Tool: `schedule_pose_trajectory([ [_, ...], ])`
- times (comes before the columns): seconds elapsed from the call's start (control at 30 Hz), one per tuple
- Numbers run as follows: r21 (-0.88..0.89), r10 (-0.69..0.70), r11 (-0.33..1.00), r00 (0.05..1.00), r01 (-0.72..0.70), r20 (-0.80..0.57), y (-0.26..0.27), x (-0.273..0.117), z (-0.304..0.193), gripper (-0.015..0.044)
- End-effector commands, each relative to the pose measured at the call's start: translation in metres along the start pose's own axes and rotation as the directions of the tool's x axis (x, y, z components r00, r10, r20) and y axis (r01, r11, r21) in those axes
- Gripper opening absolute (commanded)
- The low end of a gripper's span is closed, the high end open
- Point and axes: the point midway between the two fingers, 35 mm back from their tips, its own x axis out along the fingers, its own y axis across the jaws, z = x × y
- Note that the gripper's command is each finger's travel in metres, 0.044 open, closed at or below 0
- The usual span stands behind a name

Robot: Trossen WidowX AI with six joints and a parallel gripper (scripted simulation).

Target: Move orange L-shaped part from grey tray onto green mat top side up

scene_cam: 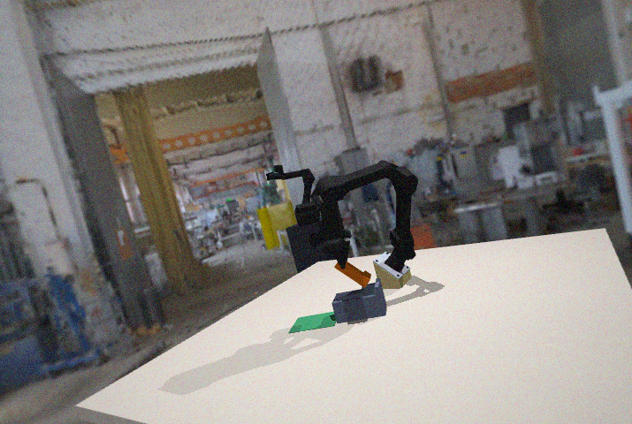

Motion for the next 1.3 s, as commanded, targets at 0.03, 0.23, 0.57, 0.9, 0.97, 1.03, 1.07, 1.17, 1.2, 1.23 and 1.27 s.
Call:
schedule_pose_trajectory([
  [0.03, -0.002, -0.004, 1.000, 1.000, 0.004, 0.001, -0.001, 0.002, 0.018, 0.0000],
  [0.23, -0.003, -0.004, 1.000, 1.000, 0.004, 0.002, -0.003, 0.002, 0.042, 0.0000],
  [0.57, -0.004, -0.004, 1.000, 1.000, 0.004, 0.005, -0.007, 0.002, 0.082, 0.0000],
  [0.9, -0.004, -0.004, 1.000, 1.000, 0.004, 0.007, -0.010, 0.001, 0.119, 0.0000],
  [0.97, -0.005, -0.004, 1.000, 1.000, 0.004, 0.007, -0.010, 0.001, 0.125, 0.0000],
  [1.03, -0.005, -0.004, 1.000, 1.000, 0.004, 0.007, -0.011, 0.001, 0.131, 0.0000],
  [1.07, -0.005, -0.004, 1.000, 1.000, 0.004, 0.007, -0.011, 0.001, 0.134, 0.0000],
  [1.17, -0.005, -0.004, 1.000, 1.000, 0.004, 0.008, -0.012, 0.001, 0.143, 0.0000],
  [1.2, -0.005, -0.004, 1.000, 1.000, 0.004, 0.008, -0.012, 0.001, 0.145, 0.0000],
  [1.23, -0.005, -0.004, 1.000, 1.000, 0.004, 0.008, -0.012, 0.001, 0.148, 0.0000],
  [1.27, -0.005, -0.004, 1.000, 1.000, 0.004, 0.008, -0.013, 0.001, 0.151, 0.0000],
])
